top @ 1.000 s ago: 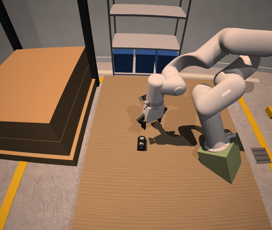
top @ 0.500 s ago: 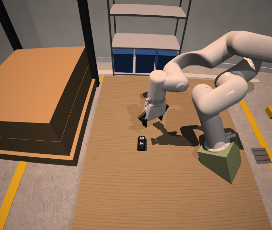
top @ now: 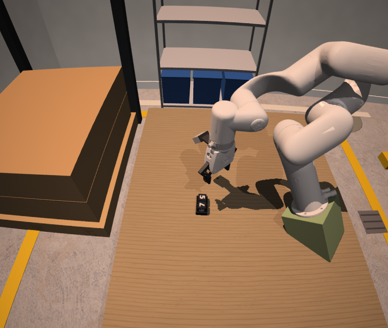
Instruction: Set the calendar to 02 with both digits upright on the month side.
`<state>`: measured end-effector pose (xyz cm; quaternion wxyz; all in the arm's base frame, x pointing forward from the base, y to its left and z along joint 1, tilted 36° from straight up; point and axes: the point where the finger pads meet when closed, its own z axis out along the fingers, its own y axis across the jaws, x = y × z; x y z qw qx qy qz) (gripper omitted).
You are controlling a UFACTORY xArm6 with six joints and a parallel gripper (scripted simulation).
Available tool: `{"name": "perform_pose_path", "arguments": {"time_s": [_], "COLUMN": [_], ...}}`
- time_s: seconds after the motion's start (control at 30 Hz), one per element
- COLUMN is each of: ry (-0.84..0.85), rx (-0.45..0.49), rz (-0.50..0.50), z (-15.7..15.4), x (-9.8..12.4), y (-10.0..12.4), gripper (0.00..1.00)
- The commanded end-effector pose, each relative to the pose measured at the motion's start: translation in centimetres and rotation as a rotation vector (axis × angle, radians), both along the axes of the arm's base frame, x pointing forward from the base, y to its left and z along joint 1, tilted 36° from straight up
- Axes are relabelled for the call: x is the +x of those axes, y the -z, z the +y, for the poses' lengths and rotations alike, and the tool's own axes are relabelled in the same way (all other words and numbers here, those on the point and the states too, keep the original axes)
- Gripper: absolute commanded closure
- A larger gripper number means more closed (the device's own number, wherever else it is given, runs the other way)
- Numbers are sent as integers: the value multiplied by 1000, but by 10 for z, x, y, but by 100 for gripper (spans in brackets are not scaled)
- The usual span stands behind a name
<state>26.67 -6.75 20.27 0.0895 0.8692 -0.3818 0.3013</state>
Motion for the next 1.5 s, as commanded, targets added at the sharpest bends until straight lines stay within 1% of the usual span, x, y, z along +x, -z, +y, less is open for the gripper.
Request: {"name": "perform_pose_path", "arguments": {"time_s": [0.0, 0.27, 0.4, 0.5, 0.53, 0.67, 0.93, 1.03, 1.07, 1.2, 1.47], "ry": [-134, -310, -427, -445, -518, -592, -807, -826, -905, -984, -1196], "rx": [-69, -170, -238, -249, -290, -333, -455, -466, -511, -556, -676], "rz": [62, 147, 204, 213, 248, 284, 387, 396, 434, 472, 572], "z": [2, 5, 7, 7, 9, 10, 15, 15, 17, 19, 24], "x": [3, 8, 10, 11, 13, 15, 20, 21, 23, 25, 30], "y": [-2, -2, -2, -2, -2, -2, -2, -2, -1, -1, 0], "gripper": [0, 0, 0, 0, 0, 0, 0, 0, 0, 0, 0]}}
